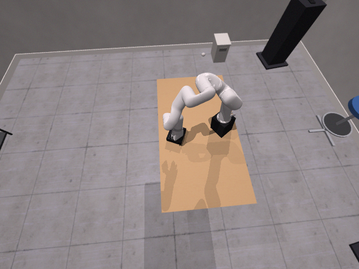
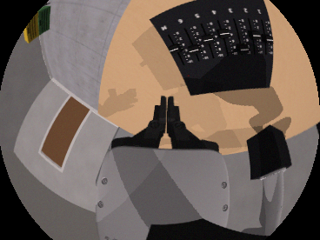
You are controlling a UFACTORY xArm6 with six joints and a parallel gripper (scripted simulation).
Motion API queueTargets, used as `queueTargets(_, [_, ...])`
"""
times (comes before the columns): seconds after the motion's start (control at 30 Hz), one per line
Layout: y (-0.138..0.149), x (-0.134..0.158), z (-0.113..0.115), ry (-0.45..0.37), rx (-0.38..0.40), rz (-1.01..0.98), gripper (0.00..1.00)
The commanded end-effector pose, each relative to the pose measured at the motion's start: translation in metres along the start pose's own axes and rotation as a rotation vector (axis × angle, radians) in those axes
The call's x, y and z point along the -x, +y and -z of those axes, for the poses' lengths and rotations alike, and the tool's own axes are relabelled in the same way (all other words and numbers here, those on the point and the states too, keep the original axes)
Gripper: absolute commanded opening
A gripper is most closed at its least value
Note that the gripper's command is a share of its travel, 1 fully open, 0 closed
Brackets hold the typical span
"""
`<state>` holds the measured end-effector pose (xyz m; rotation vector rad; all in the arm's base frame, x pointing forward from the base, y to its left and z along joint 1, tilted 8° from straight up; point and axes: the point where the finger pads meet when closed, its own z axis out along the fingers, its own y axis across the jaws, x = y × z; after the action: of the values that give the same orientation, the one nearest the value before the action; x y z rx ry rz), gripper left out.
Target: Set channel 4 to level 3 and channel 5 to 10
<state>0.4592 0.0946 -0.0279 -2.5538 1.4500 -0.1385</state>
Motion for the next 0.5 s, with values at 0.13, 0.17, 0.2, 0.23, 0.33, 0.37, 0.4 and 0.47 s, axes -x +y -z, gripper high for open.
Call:
queueTargets(0.13, [-0.083,0.009,0.005,-0.027,-0.205,-0.454,0.00])
queueTargets(0.17, [-0.090,0.003,0.007,-0.025,-0.222,-0.507,0.00])
queueTargets(0.2, [-0.097,-0.003,0.009,-0.023,-0.239,-0.561,0.00])
queueTargets(0.23, [-0.103,-0.010,0.011,-0.020,-0.254,-0.615,0.00])
queueTargets(0.33, [-0.109,-0.027,0.014,-0.014,-0.284,-0.724,0.00])
queueTargets(0.37, [-0.109,-0.027,0.014,-0.014,-0.284,-0.724,0.00])
queueTargets(0.4, [-0.111,-0.036,0.016,-0.006,-0.328,-0.879,0.00])
queueTargets(0.47, [-0.109,-0.054,0.018,0.001,-0.338,-0.947,0.00])
